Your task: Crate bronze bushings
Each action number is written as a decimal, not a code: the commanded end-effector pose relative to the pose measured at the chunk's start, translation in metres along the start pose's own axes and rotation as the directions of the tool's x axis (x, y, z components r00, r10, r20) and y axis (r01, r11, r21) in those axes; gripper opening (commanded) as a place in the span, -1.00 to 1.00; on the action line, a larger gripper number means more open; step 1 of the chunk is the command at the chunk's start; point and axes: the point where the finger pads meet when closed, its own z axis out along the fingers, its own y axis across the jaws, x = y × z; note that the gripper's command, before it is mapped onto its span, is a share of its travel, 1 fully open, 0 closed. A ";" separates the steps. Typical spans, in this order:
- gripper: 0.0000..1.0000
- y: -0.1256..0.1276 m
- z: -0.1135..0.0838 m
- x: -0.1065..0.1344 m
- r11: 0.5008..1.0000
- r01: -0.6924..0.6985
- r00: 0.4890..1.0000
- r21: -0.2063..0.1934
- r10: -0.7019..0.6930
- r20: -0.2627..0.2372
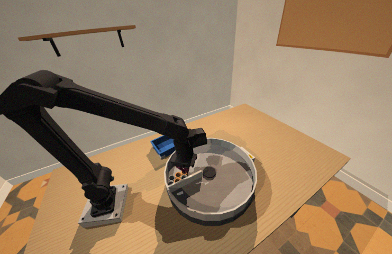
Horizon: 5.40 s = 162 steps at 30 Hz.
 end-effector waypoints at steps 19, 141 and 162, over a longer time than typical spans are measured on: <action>-0.75 -0.001 -0.005 0.005 1.000 0.001 1.000 0.002 -0.001 0.002; -0.75 -0.006 0.016 0.002 1.000 0.001 1.000 0.001 -0.001 0.001; -0.75 -0.005 0.017 0.003 1.000 0.001 1.000 -0.004 -0.001 -0.002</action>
